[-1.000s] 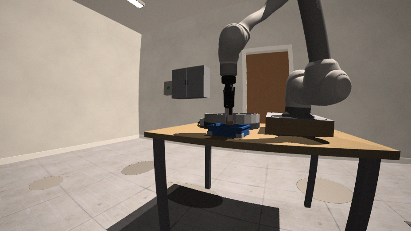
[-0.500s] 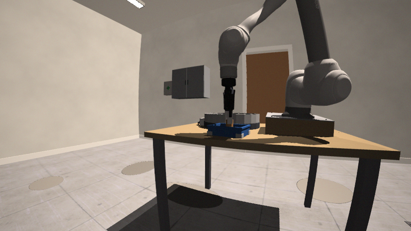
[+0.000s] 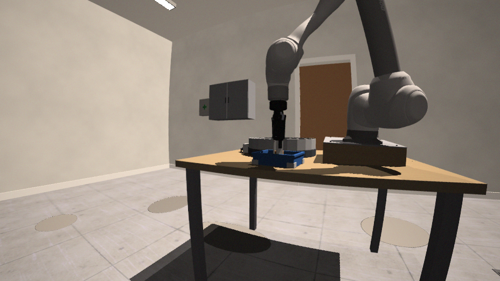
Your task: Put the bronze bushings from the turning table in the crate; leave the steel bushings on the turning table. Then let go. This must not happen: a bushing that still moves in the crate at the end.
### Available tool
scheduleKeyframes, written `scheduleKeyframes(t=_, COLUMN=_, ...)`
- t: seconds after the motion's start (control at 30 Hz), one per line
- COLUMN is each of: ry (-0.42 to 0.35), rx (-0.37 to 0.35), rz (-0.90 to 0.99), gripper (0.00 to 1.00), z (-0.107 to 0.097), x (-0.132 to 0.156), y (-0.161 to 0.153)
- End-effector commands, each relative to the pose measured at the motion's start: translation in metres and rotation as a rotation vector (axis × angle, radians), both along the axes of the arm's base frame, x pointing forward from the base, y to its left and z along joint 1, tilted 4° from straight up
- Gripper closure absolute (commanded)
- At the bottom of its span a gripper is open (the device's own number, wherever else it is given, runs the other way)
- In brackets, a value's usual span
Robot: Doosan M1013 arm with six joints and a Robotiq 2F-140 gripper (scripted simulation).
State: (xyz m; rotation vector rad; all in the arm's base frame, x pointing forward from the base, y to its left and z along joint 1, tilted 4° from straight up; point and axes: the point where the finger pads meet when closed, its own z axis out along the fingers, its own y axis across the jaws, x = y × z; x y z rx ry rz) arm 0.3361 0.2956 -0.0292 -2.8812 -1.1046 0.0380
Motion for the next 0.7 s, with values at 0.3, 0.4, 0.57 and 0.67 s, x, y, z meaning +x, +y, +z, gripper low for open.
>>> scheduleKeyframes(t=0.3, ry=0.0, rx=0.0, rz=0.0, gripper=1.0, z=-0.0051, x=-0.0002, y=0.0003)
scheduleKeyframes(t=0.4, ry=0.0, rx=0.0, rz=0.0, gripper=1.0, z=-0.0052, x=-0.0002, y=0.0003)
scheduleKeyframes(t=0.57, ry=0.0, rx=0.0, rz=0.0, gripper=1.0, z=-0.0052, x=-0.0002, y=0.0003)
scheduleKeyframes(t=0.67, ry=0.0, rx=0.0, rz=0.0, gripper=1.0, z=-0.0052, x=-0.0002, y=0.0003)
